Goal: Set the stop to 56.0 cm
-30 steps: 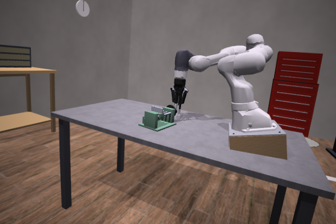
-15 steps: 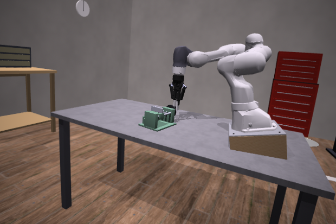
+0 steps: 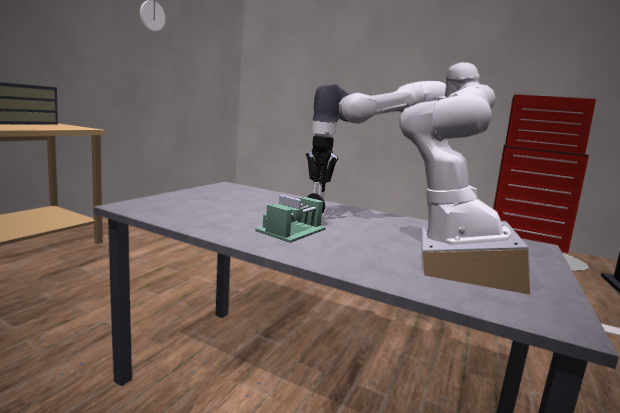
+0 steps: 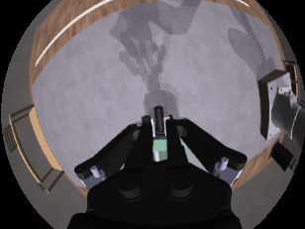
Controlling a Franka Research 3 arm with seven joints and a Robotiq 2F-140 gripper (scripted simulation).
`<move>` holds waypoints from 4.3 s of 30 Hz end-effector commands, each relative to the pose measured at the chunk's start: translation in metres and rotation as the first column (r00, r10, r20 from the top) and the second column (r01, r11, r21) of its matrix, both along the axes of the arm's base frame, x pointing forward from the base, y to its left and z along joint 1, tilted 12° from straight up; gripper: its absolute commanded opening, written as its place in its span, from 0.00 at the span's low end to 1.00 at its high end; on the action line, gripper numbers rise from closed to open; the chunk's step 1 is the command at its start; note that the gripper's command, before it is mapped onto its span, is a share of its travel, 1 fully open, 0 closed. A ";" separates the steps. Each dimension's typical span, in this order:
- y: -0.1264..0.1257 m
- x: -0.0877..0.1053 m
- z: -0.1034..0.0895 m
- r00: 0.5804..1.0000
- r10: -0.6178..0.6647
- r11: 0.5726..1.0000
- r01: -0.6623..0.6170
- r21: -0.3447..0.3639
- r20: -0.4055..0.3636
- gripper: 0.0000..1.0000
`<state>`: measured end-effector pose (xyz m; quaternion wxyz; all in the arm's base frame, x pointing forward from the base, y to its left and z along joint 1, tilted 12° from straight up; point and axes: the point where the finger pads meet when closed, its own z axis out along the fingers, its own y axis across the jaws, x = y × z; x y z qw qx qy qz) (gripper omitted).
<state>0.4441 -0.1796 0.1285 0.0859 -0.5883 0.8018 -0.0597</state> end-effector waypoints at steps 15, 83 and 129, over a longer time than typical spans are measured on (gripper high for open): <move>-0.005 0.023 -0.021 1.000 0.003 1.000 -0.003 -0.001 0.003 0.04; 0.012 -0.027 -0.047 1.000 0.003 1.000 -0.003 -0.001 0.003 0.04; 0.013 -0.033 -0.034 1.000 0.003 1.000 -0.003 -0.001 0.003 0.04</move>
